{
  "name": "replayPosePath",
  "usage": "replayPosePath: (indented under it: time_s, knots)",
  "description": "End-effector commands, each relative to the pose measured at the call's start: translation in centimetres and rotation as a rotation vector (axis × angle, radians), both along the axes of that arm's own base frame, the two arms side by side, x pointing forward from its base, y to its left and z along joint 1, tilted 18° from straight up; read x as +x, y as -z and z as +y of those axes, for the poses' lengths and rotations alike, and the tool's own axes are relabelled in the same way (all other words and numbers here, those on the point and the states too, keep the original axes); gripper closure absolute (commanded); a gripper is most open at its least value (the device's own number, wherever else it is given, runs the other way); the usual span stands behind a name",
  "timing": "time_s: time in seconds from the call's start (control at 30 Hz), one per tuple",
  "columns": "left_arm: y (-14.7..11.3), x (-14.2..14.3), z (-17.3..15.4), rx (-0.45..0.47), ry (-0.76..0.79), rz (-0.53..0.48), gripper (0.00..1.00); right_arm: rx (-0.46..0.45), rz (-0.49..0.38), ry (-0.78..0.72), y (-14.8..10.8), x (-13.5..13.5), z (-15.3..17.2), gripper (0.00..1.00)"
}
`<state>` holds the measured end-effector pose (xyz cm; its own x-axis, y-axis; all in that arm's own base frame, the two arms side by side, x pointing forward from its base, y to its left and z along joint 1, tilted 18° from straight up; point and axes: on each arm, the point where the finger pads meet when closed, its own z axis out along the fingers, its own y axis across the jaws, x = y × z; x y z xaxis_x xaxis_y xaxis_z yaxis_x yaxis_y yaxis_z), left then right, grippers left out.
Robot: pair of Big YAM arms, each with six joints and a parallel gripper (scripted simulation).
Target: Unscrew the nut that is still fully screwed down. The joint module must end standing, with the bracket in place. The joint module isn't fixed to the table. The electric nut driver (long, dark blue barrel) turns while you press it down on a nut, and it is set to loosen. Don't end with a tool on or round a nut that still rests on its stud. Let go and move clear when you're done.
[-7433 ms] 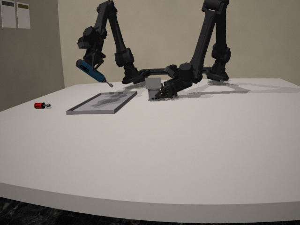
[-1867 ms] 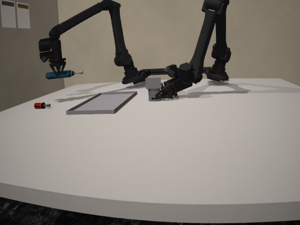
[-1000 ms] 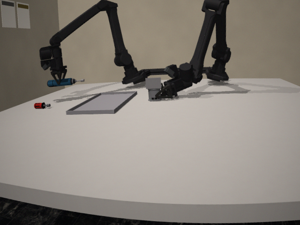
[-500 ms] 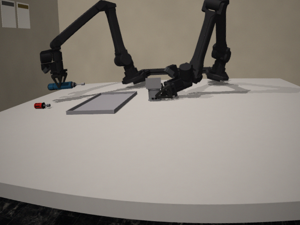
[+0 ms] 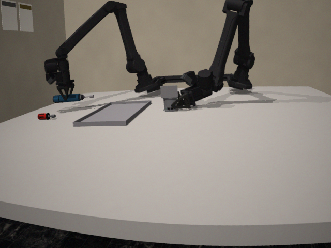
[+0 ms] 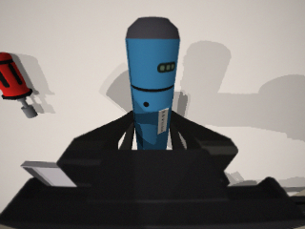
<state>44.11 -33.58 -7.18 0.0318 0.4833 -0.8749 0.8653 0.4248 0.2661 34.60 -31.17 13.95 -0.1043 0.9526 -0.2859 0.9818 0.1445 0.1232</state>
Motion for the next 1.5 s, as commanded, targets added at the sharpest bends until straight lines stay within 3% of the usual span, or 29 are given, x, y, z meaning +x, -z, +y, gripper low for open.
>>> replayPosePath:
  time_s: [0.0, 0.17, 0.33, 0.53, 0.9, 0.97, 1.13, 1.3, 1.33, 1.47]
  knots:
    - [-0.6, 0.5, -0.5, -0.01, 0.004, -0.017, 0.41, -0.014, -0.016, -0.004, 0.2, 0.6, -1.0, 0.58]
    - [-0.6, 0.5, -0.5, -0.01, 0.004, -0.017, 0.41, -0.021, -0.024, -0.002, 0.7, 1.0, -1.6, 0.58]
    - [-0.6, 0.5, -0.5, -0.01, 0.004, -0.017, 0.41, -0.043, -0.05, -0.004, -0.8, 1.3, -1.5, 0.58]
    - [-0.6, 0.5, -0.5, -0.01, 0.004, -0.017, 0.41, -0.016, -0.019, -0.004, 1.3, 0.8, -1.3, 0.58]
    - [-0.6, 0.5, -0.5, -0.01, 0.004, -0.017, 0.41, -0.026, -0.033, -0.002, 0.3, 1.2, -1.3, 0.58]
    - [-0.6, 0.5, -0.5, -0.01, 0.004, -0.017, 0.41, -0.008, -0.009, -0.003, 2.2, 0.6, -1.3, 0.58]
    - [-0.6, 0.5, -0.5, -0.01, 0.004, -0.017, 0.41, -0.029, -0.033, -0.004, 1.2, 1.1, -1.6, 0.58]
    - [-0.6, 0.5, -0.5, -0.01, 0.004, -0.017, 0.41, -0.006, -0.007, -0.002, 3.1, 0.6, -1.4, 0.58]
    - [-0.6, 0.5, -0.5, -0.01, 0.004, -0.017, 0.41, -0.026, -0.032, -0.002, 1.3, 1.4, -1.6, 0.58]
    - [-0.6, 0.5, -0.5, -0.01, 0.004, -0.017, 0.41, -0.026, -0.032, -0.002, 1.3, 1.4, -1.6, 0.58]
